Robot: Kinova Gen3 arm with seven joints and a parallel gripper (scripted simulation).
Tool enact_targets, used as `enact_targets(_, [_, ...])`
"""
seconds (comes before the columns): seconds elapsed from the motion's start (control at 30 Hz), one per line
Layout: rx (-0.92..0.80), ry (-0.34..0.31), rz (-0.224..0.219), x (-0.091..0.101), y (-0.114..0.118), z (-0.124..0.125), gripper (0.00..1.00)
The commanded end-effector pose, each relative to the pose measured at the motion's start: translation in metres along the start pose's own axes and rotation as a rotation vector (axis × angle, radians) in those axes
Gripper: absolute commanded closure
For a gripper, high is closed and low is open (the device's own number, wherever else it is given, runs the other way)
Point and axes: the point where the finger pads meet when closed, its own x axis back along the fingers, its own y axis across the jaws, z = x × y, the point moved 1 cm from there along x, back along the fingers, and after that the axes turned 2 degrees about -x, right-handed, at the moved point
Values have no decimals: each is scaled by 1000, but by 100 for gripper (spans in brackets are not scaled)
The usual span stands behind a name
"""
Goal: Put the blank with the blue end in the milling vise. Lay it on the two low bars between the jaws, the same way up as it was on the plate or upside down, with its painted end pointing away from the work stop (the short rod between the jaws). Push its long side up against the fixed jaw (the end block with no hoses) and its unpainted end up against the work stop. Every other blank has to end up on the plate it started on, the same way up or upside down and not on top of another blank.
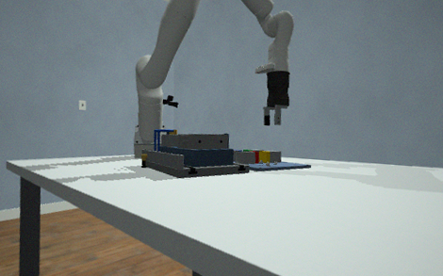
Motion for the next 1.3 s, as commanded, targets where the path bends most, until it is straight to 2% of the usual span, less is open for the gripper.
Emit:
enact_targets(0.0, [0, -2, 0, 1, 0, -1, 0])
enact_targets(1.27, [0, -3, 0, 11, 1, -5, 0])
